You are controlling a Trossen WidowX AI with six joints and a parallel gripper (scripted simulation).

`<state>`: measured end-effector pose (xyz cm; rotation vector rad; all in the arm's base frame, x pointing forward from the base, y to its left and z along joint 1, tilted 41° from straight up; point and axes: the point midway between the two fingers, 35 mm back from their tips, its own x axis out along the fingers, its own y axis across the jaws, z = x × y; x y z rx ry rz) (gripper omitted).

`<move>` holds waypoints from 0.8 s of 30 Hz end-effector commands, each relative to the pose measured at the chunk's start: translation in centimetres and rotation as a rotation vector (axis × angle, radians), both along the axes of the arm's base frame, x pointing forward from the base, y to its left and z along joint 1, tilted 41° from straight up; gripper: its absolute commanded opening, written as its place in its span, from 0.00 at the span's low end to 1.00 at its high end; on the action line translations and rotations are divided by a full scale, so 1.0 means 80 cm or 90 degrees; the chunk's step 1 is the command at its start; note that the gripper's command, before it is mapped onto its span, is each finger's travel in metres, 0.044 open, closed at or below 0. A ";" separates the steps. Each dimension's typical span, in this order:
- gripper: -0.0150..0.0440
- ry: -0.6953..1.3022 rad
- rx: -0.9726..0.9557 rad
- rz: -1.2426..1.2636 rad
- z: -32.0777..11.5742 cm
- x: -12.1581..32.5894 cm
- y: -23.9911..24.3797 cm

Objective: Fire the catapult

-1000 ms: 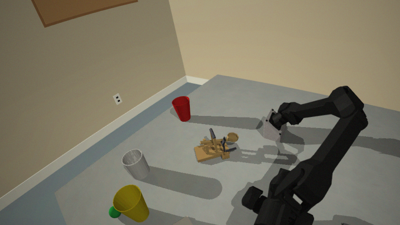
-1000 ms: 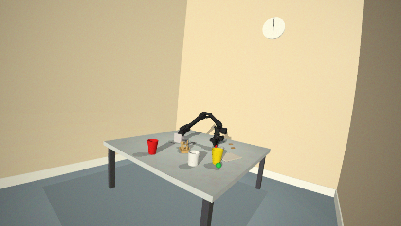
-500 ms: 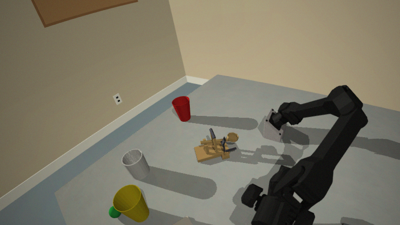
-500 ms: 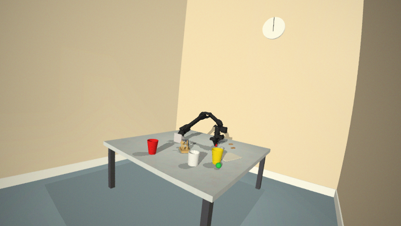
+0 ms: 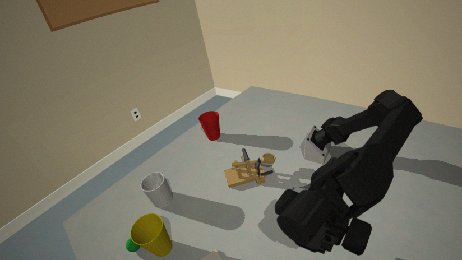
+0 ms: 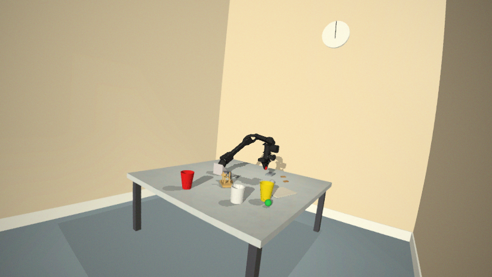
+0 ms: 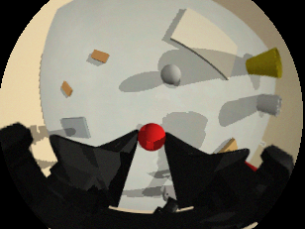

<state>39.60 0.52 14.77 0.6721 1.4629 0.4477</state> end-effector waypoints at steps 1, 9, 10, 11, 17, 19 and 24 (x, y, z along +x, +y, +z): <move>0.25 -0.001 -0.001 0.000 0.018 -0.007 -0.019; 0.25 0.047 -0.008 -0.034 -0.019 -0.021 -0.055; 0.25 0.057 -0.009 -0.042 -0.027 -0.024 -0.062; 0.25 0.068 -0.010 -0.049 -0.035 -0.029 -0.069; 0.25 0.127 -0.014 -0.083 -0.080 -0.057 -0.112; 0.25 0.146 -0.014 -0.092 -0.094 -0.069 -0.126; 0.25 0.194 -0.010 -0.114 -0.126 -0.101 -0.156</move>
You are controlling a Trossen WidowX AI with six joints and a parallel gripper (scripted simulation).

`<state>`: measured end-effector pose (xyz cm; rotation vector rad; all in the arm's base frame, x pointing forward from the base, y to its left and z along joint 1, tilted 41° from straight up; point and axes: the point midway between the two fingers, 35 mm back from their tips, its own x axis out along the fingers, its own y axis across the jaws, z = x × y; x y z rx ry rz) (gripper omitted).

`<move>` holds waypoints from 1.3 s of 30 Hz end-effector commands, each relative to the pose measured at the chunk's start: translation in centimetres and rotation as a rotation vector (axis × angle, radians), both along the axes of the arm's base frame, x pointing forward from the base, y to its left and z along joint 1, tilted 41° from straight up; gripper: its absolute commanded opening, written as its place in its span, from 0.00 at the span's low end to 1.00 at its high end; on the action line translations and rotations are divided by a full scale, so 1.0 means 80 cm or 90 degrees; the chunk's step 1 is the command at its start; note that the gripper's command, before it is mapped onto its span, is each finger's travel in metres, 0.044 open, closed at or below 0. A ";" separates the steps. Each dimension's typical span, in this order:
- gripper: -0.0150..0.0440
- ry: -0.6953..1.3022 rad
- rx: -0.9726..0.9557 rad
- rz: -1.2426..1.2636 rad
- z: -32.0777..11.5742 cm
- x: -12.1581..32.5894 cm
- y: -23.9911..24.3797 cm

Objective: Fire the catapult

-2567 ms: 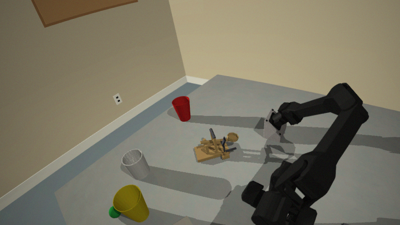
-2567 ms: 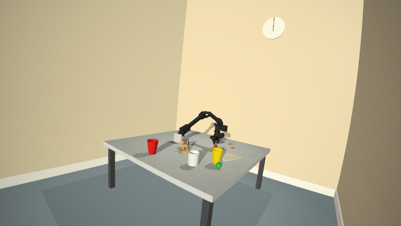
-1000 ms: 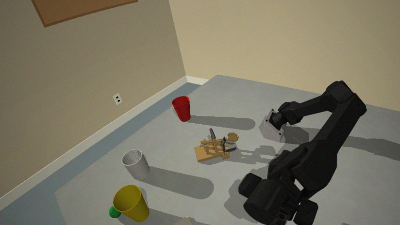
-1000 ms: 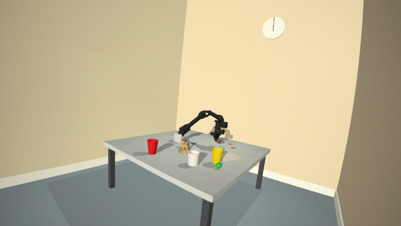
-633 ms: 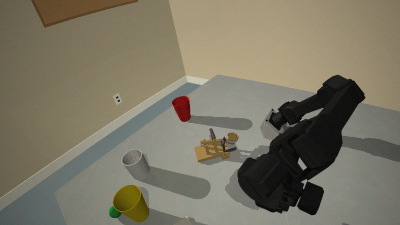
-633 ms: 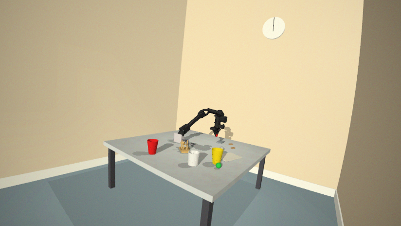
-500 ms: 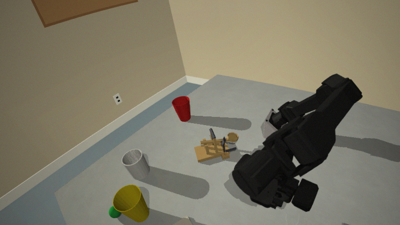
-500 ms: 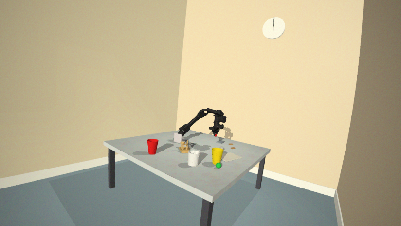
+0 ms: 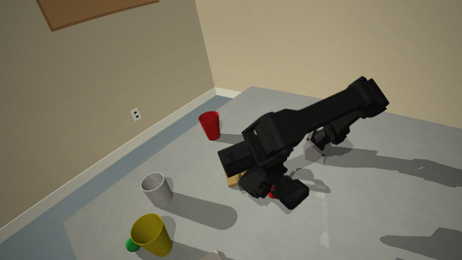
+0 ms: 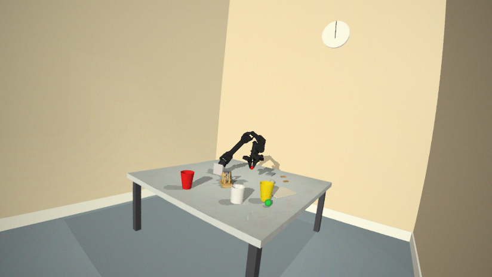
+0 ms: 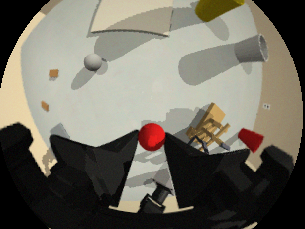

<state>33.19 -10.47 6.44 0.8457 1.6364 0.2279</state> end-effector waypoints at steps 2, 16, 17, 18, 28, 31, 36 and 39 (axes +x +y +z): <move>0.25 0.050 0.008 -0.021 -0.035 -0.035 -0.029; 0.25 0.143 0.075 -0.058 -0.098 -0.137 -0.066; 0.25 0.146 0.078 -0.059 -0.099 -0.140 -0.067; 0.25 0.150 0.081 -0.061 -0.101 -0.145 -0.067; 0.25 0.245 0.134 -0.096 -0.135 -0.229 -0.074; 0.25 0.252 0.139 -0.098 -0.137 -0.235 -0.074; 0.25 0.252 0.139 -0.098 -0.144 -0.234 -0.067; 0.25 0.251 0.139 -0.098 -0.151 -0.233 -0.061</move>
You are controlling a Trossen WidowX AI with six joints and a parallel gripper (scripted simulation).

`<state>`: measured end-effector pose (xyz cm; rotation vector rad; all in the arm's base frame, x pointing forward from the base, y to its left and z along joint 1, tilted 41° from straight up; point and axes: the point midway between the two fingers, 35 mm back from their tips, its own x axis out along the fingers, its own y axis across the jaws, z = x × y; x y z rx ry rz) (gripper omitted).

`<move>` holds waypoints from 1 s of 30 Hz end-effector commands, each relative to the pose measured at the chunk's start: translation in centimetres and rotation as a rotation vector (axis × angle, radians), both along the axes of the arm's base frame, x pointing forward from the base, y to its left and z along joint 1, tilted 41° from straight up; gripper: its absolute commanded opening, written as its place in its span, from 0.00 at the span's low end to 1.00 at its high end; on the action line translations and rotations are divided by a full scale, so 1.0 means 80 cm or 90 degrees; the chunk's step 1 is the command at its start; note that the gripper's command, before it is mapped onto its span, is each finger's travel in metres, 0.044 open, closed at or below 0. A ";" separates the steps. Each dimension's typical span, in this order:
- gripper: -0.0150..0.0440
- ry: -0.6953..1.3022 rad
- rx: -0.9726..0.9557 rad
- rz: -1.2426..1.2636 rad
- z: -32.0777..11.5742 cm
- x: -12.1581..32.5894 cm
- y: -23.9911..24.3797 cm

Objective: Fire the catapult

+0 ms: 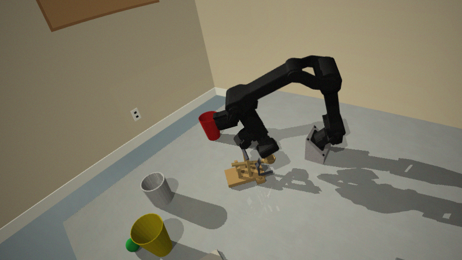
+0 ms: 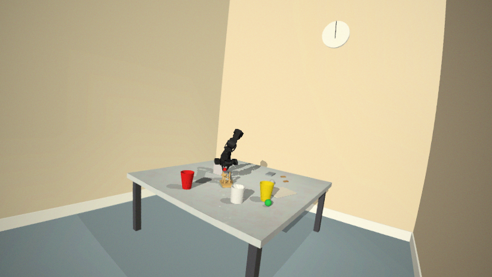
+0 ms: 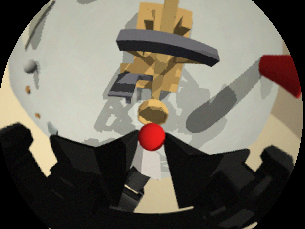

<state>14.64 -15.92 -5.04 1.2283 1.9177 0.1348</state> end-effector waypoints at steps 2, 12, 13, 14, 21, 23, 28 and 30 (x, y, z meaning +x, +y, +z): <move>0.25 0.004 0.005 -0.002 -0.008 -0.001 0.007; 0.25 0.004 0.006 -0.002 -0.020 0.000 0.017; 0.25 0.004 0.006 -0.002 -0.021 0.000 0.018; 0.25 0.004 0.006 -0.002 -0.022 0.000 0.019; 0.30 0.002 0.002 0.002 -0.017 0.000 0.014; 0.39 0.002 0.002 0.002 -0.017 0.000 0.014; 0.61 0.002 0.002 0.002 -0.017 0.000 0.014; 0.70 0.001 0.000 0.001 -0.014 0.000 0.012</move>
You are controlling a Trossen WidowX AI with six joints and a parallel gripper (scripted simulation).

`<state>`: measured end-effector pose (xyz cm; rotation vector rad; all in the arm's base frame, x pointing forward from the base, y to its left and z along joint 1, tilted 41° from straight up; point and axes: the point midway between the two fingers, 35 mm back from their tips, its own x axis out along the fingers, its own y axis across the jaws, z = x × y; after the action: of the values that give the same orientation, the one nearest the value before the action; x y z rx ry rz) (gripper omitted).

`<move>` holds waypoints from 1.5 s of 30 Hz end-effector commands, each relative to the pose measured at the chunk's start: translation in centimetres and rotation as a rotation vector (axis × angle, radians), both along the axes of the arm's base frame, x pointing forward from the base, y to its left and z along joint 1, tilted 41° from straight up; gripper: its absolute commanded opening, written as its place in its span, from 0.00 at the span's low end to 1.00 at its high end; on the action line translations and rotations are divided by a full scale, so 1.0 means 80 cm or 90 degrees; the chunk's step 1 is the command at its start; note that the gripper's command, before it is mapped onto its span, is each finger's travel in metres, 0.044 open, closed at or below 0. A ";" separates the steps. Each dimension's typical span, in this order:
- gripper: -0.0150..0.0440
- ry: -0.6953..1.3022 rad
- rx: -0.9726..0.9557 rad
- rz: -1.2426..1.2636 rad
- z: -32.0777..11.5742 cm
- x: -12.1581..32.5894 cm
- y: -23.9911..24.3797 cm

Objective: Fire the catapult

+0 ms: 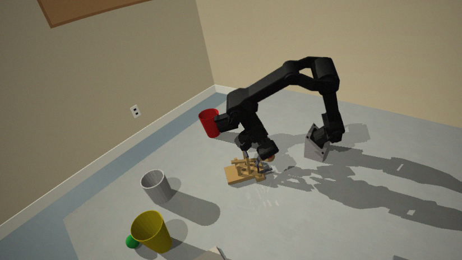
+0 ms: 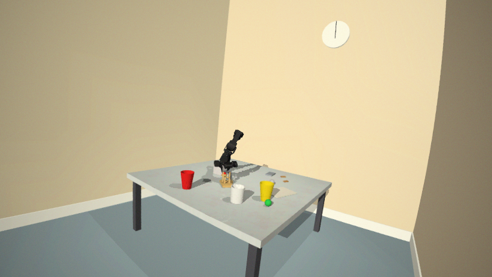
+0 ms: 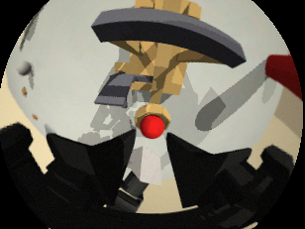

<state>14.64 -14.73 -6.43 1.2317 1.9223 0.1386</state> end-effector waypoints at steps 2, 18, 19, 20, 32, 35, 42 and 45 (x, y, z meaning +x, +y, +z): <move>0.79 -0.009 -0.023 -0.007 0.025 0.000 -0.025; 1.00 -0.066 -0.204 -0.115 0.045 0.043 -0.132; 1.00 -0.074 -0.220 -0.127 0.041 0.051 -0.140; 1.00 -0.082 -0.237 -0.139 0.037 0.058 -0.149; 1.00 -0.208 -0.401 -0.290 0.016 0.156 -0.255; 1.00 -0.247 -0.431 -0.328 0.018 0.180 -0.280; 1.00 -0.344 -0.482 -0.410 0.032 0.234 -0.333; 1.00 -0.354 -0.486 -0.417 0.034 0.239 -0.338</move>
<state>32.96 -40.96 -3.78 1.0560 0.9237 -0.5015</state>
